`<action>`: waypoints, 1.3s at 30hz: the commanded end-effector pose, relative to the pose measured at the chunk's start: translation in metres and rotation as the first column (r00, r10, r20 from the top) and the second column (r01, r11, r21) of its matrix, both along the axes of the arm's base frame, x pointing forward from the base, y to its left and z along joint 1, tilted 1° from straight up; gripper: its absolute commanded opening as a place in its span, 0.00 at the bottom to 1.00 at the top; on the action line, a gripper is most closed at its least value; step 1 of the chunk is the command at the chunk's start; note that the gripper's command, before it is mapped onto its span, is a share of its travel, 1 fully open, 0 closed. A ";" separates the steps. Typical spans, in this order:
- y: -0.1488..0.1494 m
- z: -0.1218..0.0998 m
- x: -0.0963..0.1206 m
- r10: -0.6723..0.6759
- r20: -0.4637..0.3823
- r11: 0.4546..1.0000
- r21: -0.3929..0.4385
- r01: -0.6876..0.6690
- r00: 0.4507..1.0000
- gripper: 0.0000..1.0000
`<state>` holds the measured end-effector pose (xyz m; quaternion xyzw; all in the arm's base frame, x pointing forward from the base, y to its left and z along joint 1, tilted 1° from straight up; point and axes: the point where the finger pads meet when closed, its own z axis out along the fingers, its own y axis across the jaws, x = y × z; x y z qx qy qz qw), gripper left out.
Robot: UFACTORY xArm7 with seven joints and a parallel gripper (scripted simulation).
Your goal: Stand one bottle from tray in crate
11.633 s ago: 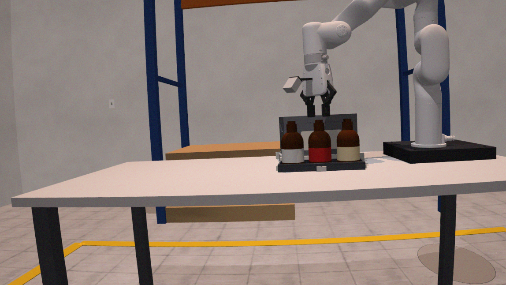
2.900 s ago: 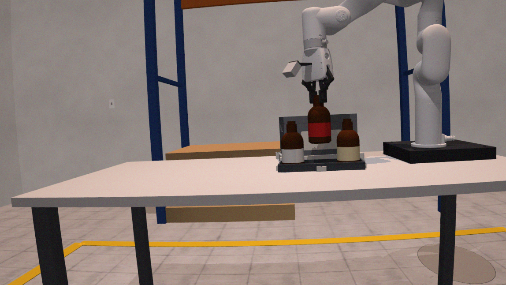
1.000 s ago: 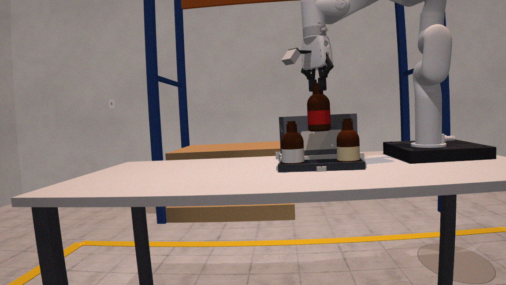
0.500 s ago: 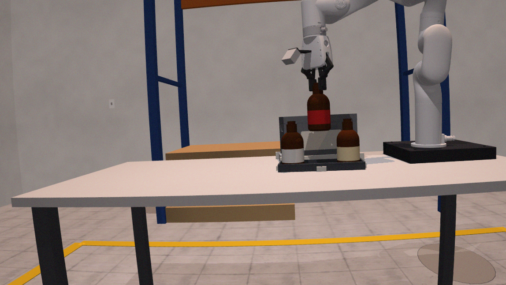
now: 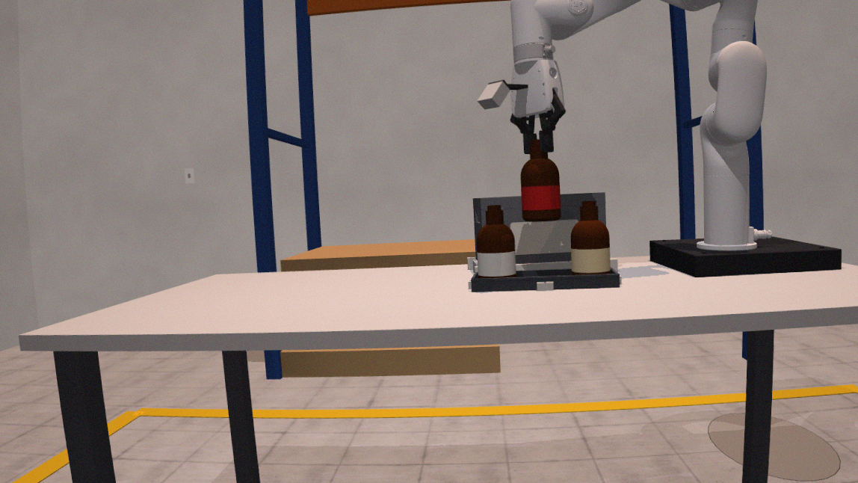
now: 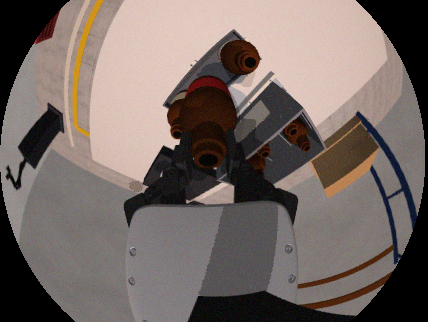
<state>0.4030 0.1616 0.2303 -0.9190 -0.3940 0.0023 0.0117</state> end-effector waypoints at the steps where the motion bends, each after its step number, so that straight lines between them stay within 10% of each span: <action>1: 0.000 0.004 0.001 0.000 0.005 1.000 0.001 0.000 1.000 0.00; 39: 0.000 0.037 0.001 0.000 0.005 1.000 0.001 0.000 1.000 0.00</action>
